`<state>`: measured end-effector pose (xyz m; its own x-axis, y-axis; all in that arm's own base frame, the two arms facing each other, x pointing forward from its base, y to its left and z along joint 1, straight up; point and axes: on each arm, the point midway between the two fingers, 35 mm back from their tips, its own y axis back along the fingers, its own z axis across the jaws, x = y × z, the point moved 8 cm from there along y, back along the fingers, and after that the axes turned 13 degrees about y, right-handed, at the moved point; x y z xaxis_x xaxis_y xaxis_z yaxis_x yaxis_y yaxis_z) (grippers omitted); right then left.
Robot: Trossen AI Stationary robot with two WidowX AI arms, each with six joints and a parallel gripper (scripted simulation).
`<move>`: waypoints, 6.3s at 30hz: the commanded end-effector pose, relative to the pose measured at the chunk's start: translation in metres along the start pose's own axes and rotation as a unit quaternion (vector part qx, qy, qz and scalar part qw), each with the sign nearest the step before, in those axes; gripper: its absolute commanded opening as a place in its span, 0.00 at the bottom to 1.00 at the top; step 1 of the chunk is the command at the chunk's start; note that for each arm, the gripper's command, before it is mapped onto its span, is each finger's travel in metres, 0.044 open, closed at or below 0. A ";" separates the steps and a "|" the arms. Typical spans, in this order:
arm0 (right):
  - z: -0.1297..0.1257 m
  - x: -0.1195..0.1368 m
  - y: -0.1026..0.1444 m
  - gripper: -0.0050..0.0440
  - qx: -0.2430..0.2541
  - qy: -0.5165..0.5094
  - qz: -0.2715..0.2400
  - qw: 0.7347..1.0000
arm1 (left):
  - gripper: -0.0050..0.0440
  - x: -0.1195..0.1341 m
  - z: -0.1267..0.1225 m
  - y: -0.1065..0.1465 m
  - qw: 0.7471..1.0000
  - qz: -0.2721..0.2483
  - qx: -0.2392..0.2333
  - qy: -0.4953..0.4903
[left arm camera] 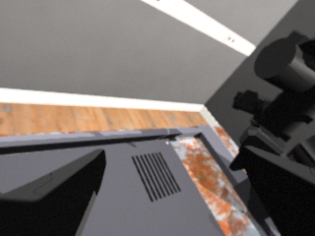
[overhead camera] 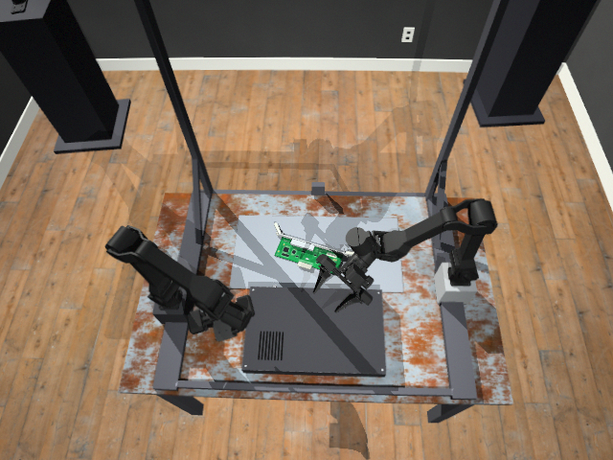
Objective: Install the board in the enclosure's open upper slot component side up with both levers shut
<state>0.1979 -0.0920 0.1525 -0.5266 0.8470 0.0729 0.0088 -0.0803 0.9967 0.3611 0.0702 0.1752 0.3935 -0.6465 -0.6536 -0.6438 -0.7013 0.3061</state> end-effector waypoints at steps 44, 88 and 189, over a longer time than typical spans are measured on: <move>0.053 0.090 0.024 0.92 -0.166 0.461 -0.275 0.827 | 0.56 0.128 0.012 0.058 0.840 0.386 0.135 -0.356; 0.056 0.158 0.042 0.92 -0.277 0.650 -0.446 0.549 | 0.44 0.273 -0.006 0.044 0.643 0.492 0.196 -0.553; 0.030 0.310 -0.029 0.92 -0.082 0.384 -0.494 0.776 | 0.27 0.206 0.005 0.031 0.731 0.462 0.090 -0.494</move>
<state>0.0570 0.1876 0.1444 -0.5657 -0.0342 -0.8239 -0.7932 0.2958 0.5323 0.4153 -0.0899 0.0377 -0.8871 -0.2204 -0.4055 -0.4160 0.0014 0.9094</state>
